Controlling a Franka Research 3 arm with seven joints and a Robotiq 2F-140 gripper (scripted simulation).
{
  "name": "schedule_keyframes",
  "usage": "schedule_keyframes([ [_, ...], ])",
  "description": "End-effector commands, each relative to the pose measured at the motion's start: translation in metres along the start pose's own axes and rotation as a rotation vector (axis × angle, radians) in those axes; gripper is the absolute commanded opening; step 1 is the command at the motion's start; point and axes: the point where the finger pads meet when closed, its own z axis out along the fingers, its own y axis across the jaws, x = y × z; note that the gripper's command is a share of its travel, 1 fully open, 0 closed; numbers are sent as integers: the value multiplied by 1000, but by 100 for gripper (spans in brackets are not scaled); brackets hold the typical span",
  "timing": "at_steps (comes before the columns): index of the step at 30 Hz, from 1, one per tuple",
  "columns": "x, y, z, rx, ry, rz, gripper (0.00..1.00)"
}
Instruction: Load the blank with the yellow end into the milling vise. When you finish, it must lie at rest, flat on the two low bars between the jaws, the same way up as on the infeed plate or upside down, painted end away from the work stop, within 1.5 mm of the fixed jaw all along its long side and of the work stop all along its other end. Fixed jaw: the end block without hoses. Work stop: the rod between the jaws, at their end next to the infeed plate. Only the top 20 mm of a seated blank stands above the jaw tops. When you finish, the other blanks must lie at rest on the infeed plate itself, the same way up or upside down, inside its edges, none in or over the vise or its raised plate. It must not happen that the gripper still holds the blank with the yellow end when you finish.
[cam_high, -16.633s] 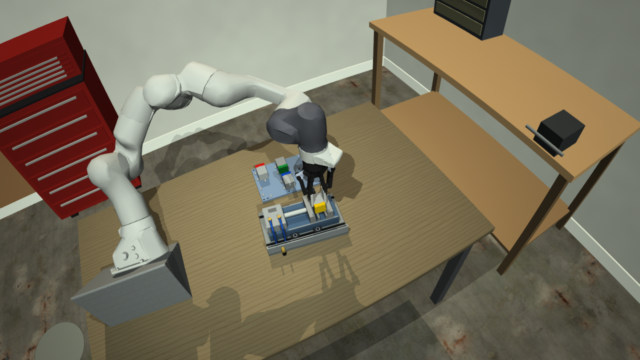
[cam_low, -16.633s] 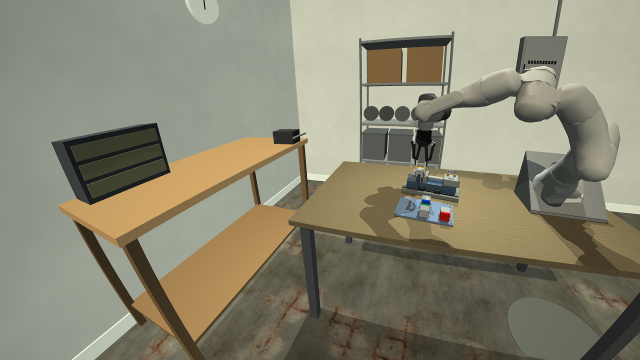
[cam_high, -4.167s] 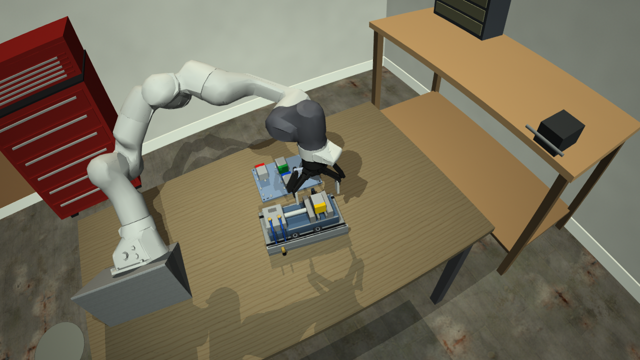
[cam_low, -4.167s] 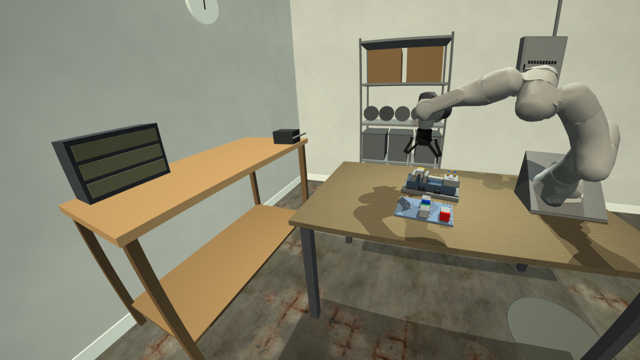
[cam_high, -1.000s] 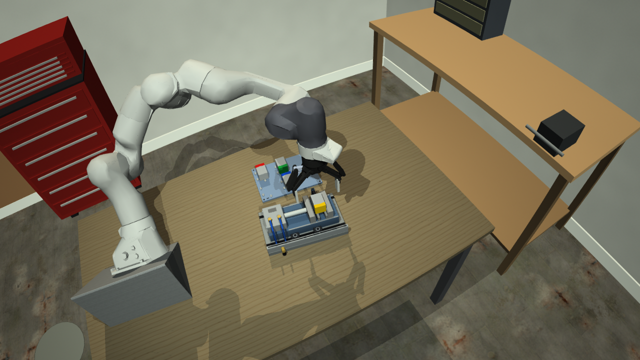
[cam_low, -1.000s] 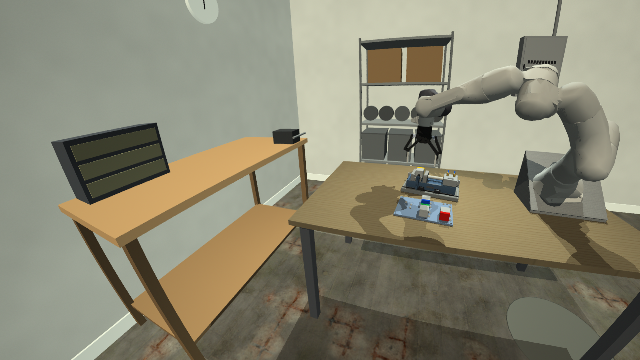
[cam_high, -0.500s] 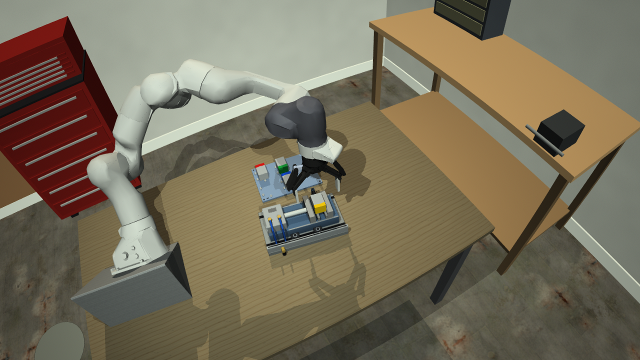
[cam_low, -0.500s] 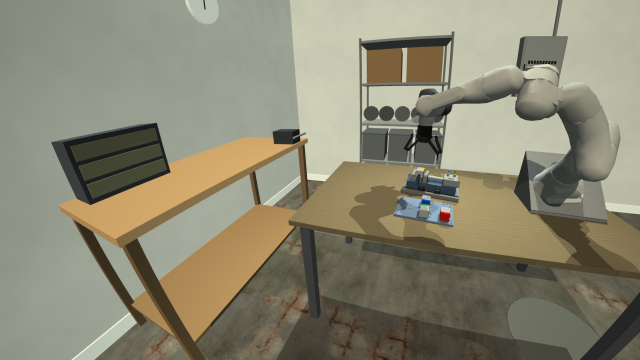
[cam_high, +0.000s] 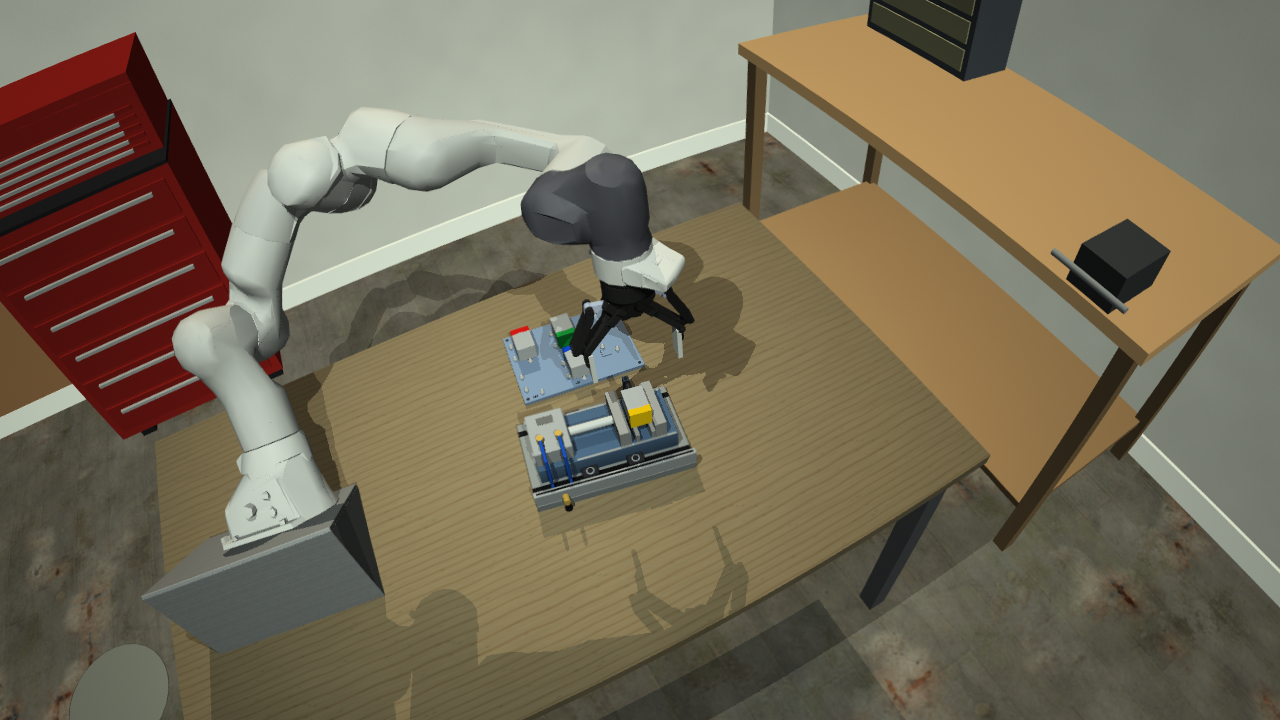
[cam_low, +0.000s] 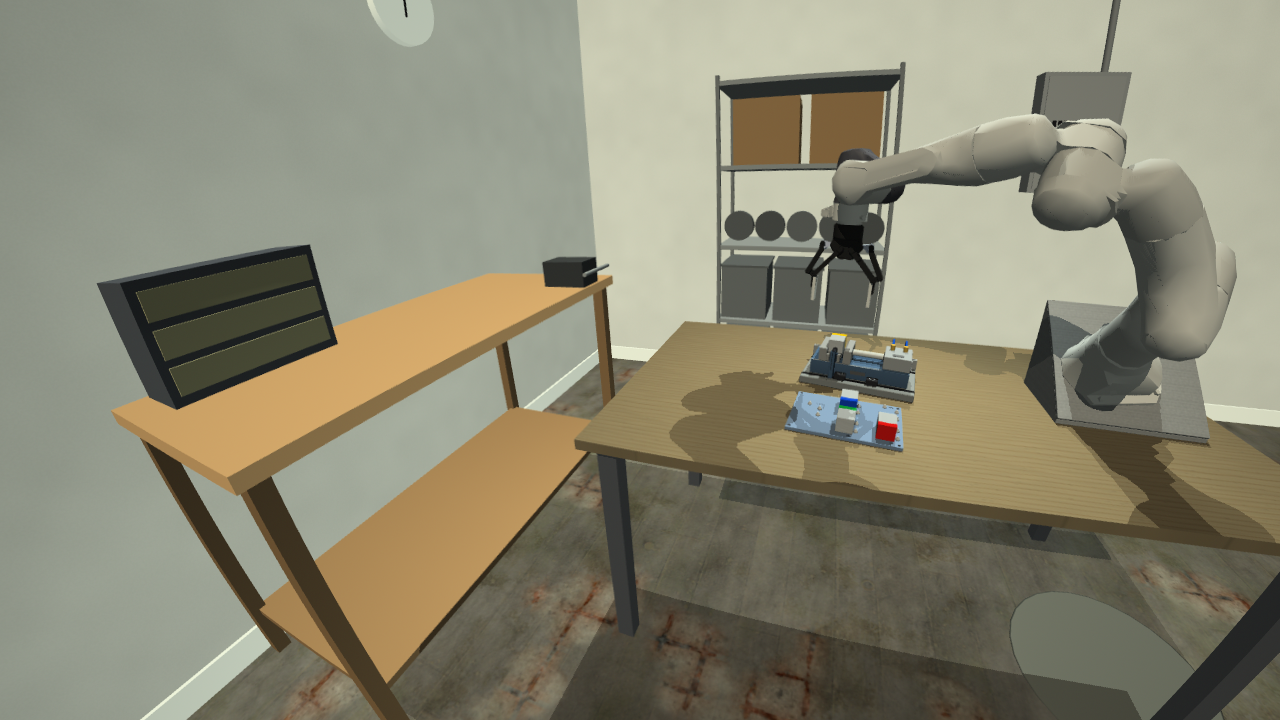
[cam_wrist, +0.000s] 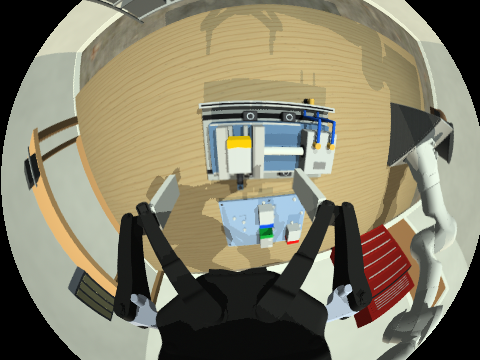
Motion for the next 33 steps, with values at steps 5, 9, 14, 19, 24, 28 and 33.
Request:
schedule_keyframes([
  [5, -2, 4, -3, -14, -6, 4, 100],
  [9, -4, 6, -30, -24, -9, 9, 100],
  [14, -4, 6, -30, -24, -9, 9, 100],
  [19, -4, 6, -30, -24, -9, 9, 100],
  [24, -4, 6, -24, -20, -9, 7, 100],
  [28, -4, 7, -19, -24, -9, 9, 100],
  [33, -4, 7, -19, -24, -9, 9, 100],
])
